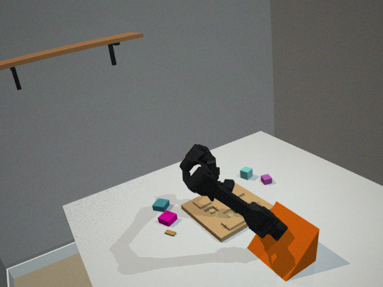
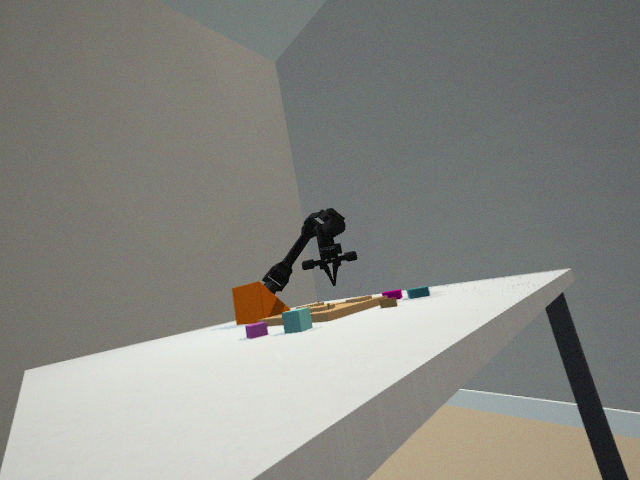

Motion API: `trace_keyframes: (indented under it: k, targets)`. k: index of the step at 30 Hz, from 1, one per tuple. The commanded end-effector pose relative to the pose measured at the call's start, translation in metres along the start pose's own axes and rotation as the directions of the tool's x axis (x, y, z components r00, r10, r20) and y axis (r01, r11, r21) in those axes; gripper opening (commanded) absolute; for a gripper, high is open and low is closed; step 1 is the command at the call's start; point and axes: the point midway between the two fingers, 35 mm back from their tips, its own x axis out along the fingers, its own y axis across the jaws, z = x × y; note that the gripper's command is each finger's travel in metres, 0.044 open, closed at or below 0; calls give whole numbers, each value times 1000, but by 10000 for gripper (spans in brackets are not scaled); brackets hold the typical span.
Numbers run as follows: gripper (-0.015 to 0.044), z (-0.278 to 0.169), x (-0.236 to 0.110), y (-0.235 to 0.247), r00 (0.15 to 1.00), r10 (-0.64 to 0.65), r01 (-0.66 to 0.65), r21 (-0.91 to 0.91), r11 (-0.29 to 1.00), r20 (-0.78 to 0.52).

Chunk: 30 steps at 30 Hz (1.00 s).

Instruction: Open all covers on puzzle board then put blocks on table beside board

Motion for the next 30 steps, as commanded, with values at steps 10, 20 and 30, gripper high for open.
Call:
trace_keyframes:
  k: [10,20,30]
  targets:
    - [0,-31,0,-42,1000,-11,11,627,779,-4]
    - [0,-31,0,-42,1000,-11,11,627,779,-4]
    - [0,-31,0,-42,1000,-11,11,627,779,-4]
